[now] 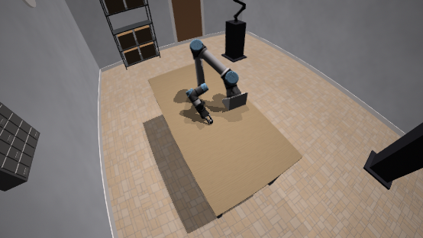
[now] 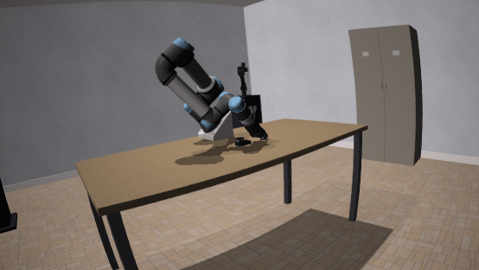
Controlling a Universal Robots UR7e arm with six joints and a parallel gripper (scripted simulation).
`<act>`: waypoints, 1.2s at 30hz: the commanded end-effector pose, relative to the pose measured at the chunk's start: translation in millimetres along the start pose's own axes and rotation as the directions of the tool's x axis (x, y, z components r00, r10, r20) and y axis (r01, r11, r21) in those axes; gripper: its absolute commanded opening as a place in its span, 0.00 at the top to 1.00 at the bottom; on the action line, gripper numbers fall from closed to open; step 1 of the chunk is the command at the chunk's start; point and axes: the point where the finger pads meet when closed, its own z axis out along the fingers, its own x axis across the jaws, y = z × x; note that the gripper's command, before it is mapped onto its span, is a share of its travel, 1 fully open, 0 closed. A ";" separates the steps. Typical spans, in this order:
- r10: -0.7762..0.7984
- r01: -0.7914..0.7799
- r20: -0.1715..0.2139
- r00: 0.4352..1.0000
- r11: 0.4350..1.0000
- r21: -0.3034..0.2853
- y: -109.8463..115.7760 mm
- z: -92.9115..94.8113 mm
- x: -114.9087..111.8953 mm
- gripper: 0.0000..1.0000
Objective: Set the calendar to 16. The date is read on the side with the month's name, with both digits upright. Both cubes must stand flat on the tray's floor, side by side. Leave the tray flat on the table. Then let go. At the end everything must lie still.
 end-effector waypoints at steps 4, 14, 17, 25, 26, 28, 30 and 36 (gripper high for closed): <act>0.000 0.000 -0.001 1.000 1.000 0.000 -0.2 -0.2 0.2 0.43; 0.000 0.000 -0.001 1.000 1.000 0.000 -0.2 -0.2 0.2 0.37; 0.000 0.000 -0.001 1.000 1.000 0.000 -0.2 -0.2 0.2 0.31; 0.000 0.000 -0.001 1.000 1.000 0.000 -0.2 -0.2 0.2 0.19; 0.000 0.000 -0.001 1.000 1.000 0.000 -0.2 -0.2 0.2 0.19; 0.000 0.000 -0.001 1.000 1.000 0.000 -0.2 -0.2 0.2 0.13; 0.000 0.000 -0.001 1.000 1.000 0.000 -0.2 -0.2 0.2 0.13; 0.000 0.000 -0.001 1.000 1.000 0.000 -0.2 -0.2 0.2 0.00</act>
